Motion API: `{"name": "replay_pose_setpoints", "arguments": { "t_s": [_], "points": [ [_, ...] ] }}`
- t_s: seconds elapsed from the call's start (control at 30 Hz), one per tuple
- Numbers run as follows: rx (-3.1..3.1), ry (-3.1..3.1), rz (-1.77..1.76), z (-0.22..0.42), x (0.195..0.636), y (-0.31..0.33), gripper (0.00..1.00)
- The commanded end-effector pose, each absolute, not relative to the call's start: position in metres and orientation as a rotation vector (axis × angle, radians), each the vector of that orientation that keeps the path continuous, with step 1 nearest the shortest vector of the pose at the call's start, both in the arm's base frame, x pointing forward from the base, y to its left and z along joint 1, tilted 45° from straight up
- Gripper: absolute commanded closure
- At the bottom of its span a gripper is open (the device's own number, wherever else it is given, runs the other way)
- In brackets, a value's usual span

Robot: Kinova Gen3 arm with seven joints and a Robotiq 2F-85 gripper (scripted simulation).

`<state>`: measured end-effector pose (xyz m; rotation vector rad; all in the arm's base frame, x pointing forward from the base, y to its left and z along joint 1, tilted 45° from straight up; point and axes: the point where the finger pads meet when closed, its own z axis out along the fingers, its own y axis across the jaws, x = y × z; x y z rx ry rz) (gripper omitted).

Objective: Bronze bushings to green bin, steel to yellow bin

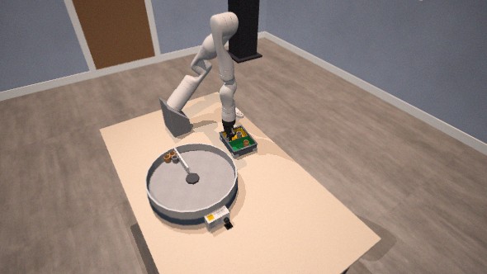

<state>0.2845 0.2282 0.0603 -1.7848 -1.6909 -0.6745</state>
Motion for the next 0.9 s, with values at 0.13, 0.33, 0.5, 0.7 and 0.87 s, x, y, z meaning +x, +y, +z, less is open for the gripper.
{"name": "replay_pose_setpoints", "arguments": {
  "t_s": [0.13, 0.33, 0.5, 0.7, 0.87],
  "points": [
    [-1.786, -1.691, -0.675, 0.0604, 0.2849, 0.2279, 0.84],
    [-1.786, -1.691, -0.675, 0.0604, 0.2849, 0.2279, 0.84],
    [-1.786, -1.691, -0.675, 0.0604, 0.2849, 0.2279, 0.84],
    [-1.789, -1.686, -0.676, 0.0613, 0.2858, 0.226, 0.84],
    [-1.79, -1.685, -0.676, 0.0615, 0.286, 0.2256, 0.84]
  ]
}}
